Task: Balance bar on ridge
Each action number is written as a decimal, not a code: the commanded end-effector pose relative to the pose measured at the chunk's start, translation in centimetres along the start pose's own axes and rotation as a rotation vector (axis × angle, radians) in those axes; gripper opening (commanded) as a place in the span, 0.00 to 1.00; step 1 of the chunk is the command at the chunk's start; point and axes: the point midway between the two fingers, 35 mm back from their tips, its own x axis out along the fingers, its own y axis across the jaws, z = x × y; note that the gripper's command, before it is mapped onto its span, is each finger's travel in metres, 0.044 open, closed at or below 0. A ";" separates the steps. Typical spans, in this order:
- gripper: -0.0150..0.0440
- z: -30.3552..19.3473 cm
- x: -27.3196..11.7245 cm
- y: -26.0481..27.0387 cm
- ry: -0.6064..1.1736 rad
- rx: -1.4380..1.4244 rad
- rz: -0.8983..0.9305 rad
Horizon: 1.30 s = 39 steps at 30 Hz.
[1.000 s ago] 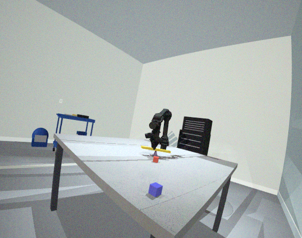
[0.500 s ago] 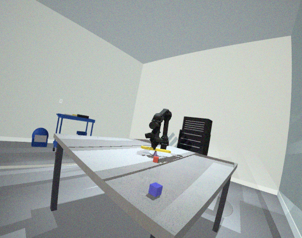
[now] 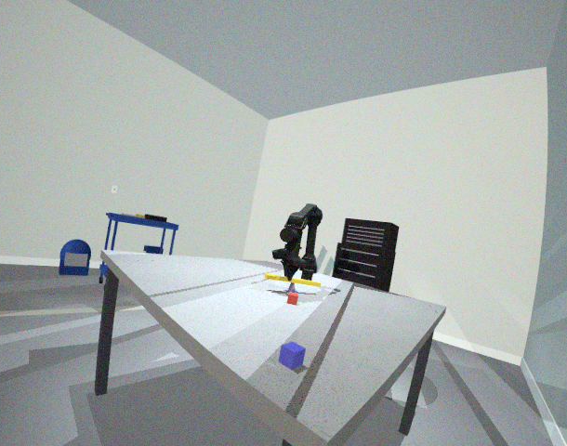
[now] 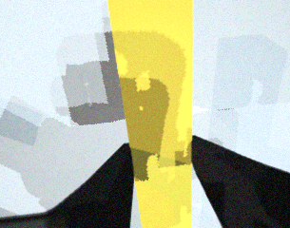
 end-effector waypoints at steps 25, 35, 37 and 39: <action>0.25 0.0 0.5 -0.1 0.000 0.003 -0.004; 0.25 0.0 0.6 -0.1 0.000 0.003 -0.004; 0.25 0.0 0.6 -0.1 0.000 0.003 -0.004; 0.25 0.0 0.6 -0.1 0.000 0.003 -0.004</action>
